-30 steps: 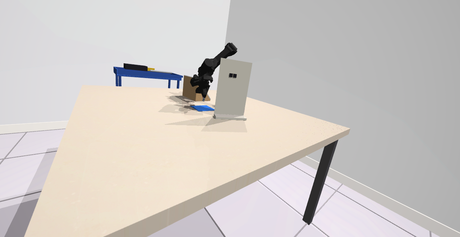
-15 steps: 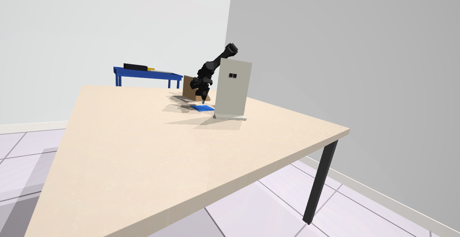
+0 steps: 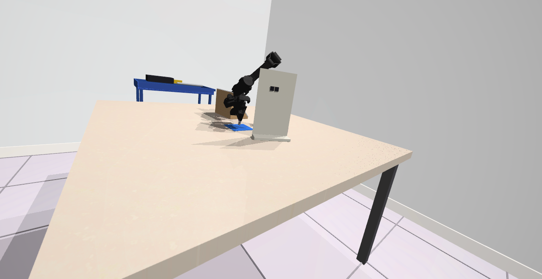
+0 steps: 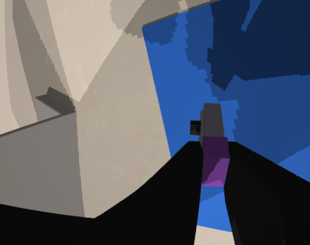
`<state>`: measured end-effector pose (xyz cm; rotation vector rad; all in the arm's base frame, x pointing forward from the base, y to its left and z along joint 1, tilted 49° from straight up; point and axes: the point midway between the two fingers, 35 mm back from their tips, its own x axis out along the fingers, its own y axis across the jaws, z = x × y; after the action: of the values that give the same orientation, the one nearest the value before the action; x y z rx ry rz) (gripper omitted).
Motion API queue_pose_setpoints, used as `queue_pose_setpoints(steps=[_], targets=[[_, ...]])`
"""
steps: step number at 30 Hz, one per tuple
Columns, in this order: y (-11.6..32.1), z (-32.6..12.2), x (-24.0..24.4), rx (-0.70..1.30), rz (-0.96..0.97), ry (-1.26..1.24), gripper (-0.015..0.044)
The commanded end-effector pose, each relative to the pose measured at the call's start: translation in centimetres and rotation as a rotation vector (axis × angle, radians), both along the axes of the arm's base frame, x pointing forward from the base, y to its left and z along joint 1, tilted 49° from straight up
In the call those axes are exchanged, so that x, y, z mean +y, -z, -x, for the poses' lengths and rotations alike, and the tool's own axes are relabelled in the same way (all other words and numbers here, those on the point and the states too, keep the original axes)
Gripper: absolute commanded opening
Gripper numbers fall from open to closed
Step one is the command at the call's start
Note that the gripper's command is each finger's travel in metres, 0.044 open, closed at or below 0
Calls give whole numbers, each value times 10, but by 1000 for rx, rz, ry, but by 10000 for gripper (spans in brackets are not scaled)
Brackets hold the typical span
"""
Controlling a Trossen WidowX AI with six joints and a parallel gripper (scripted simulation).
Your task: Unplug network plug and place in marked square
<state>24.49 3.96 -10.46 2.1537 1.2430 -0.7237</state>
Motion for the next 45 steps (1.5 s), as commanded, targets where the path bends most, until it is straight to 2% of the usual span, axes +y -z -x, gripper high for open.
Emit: queue_pose_setpoints(steps=[1, 34, 40, 45], targets=[[5, 6, 5, 16, -4, 3, 0], [7, 4, 14, 8, -7, 1, 0], [7, 4, 14, 8, -7, 1, 156], [7, 4, 13, 8, -7, 1, 156]])
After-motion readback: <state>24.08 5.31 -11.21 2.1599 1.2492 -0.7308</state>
